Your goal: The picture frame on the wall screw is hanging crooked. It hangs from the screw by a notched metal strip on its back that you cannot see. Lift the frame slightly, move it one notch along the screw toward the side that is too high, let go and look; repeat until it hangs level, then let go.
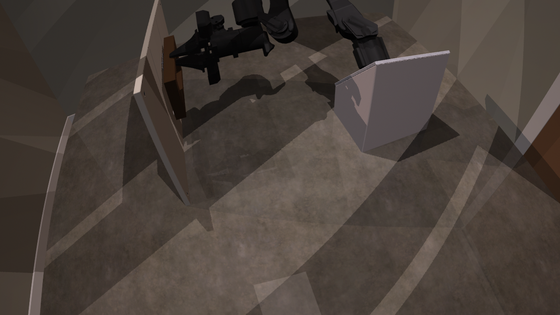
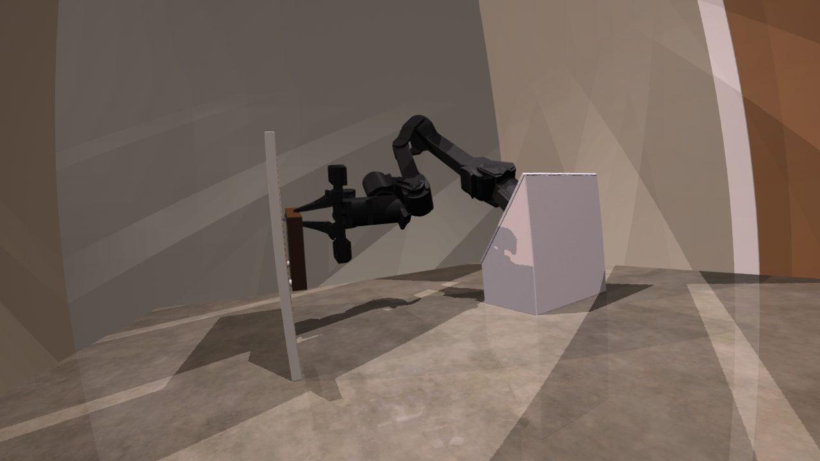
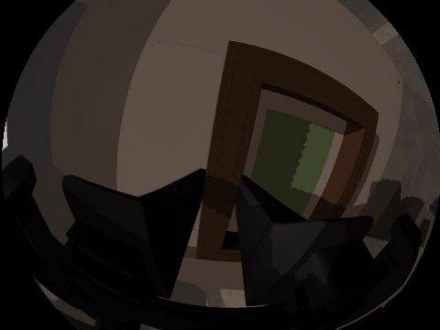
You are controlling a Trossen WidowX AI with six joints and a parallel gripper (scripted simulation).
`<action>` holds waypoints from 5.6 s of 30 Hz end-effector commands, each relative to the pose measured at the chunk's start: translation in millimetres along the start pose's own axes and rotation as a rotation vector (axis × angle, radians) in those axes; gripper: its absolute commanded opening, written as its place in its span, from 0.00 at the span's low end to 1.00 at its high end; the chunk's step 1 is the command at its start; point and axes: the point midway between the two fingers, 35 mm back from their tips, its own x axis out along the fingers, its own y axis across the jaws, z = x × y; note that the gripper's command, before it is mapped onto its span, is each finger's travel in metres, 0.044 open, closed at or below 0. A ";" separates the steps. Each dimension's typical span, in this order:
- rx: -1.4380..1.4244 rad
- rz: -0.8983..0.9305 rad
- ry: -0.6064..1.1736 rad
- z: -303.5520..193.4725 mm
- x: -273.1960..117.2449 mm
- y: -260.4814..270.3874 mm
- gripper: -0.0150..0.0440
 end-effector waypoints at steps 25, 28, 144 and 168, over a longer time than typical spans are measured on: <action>-0.001 -0.002 -0.001 0.0 0.1 5.6 0.25; -0.001 -0.002 -0.001 0.0 0.1 6.5 0.25; -0.001 -0.002 -0.001 7.7 0.1 1.6 0.25; 0.078 0.001 0.000 7.6 -0.1 2.0 0.25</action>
